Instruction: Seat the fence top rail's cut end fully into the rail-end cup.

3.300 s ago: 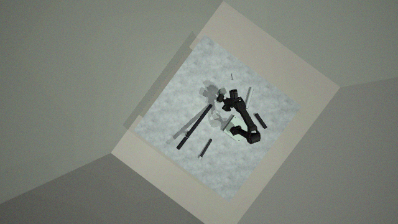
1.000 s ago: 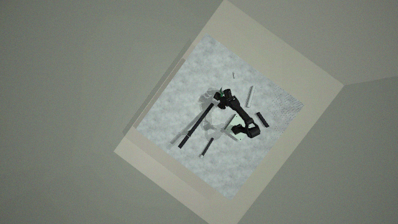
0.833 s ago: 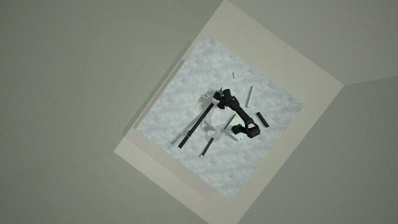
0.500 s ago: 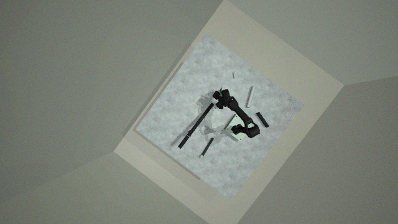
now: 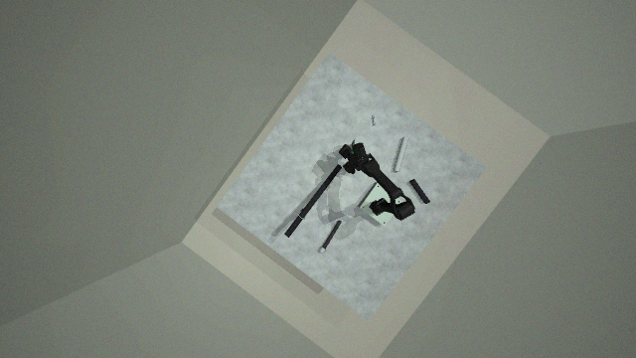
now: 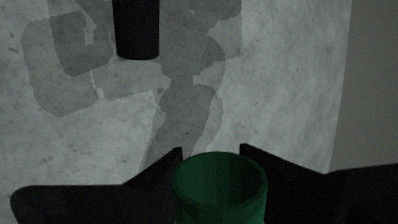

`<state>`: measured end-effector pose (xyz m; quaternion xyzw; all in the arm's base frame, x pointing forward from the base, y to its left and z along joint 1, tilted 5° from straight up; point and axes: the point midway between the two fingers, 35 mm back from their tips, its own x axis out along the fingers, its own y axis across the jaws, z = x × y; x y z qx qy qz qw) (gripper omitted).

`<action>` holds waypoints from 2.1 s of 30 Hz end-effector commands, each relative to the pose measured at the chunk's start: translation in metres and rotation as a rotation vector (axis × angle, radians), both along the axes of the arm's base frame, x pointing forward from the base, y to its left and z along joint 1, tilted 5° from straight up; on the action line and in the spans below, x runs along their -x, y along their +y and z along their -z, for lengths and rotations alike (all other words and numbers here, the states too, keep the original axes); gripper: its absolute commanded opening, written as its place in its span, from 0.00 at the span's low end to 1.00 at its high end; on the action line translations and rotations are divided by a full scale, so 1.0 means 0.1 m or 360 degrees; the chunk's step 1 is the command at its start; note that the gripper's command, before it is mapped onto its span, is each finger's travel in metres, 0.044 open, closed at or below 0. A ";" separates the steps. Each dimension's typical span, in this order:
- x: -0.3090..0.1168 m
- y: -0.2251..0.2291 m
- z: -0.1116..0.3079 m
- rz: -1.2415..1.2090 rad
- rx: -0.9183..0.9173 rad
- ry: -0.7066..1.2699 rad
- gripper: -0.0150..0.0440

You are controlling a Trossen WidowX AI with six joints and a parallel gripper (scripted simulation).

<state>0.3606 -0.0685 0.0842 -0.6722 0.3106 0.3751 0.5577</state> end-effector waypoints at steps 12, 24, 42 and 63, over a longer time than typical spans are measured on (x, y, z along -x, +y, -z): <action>0.01 0.00 0.01 -0.0019 -0.0002 0.0006 0.25; 0.01 0.00 0.01 -0.0019 -0.0002 0.0006 0.61; 0.09 0.43 -0.35 -0.0006 -0.0007 0.0006 1.00; 0.46 1.59 -1.12 0.1951 -0.1262 0.0082 1.00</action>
